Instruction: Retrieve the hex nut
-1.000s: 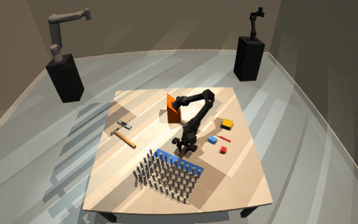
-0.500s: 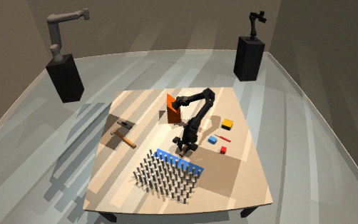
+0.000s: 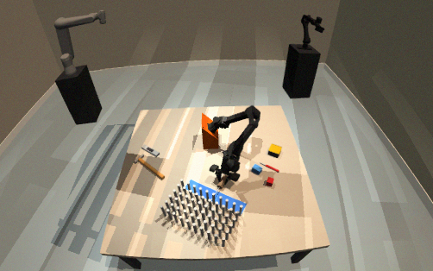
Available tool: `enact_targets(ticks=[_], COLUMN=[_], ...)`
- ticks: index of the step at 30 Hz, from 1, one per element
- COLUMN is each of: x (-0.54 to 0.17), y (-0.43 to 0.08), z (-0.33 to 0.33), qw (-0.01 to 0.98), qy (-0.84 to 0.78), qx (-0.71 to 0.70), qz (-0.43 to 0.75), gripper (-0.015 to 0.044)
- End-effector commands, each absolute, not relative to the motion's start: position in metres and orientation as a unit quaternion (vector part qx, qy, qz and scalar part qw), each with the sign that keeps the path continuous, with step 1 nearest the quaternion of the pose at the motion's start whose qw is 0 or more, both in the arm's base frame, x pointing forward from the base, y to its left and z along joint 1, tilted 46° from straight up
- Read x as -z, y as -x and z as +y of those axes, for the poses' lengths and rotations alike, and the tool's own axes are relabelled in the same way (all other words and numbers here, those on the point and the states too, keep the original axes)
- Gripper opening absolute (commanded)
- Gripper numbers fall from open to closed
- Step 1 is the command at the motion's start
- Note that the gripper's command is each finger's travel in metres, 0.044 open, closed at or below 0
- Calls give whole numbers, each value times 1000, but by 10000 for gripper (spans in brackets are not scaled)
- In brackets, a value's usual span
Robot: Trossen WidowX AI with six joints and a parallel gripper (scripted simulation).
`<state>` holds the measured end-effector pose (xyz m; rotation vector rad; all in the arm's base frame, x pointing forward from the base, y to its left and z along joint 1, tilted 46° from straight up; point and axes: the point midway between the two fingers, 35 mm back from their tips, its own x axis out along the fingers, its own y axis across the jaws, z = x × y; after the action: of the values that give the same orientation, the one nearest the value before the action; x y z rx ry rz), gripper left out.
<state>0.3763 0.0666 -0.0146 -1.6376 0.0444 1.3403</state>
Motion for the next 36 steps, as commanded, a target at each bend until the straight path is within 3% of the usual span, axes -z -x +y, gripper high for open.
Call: enact_targets(ticks=[1, 36], x=[14, 6], y=[-374, -354], z=[67, 78], qw=[491, 491], qy=[674, 674], qx=[-551, -552], qz=[21, 21], gripper=[0, 0])
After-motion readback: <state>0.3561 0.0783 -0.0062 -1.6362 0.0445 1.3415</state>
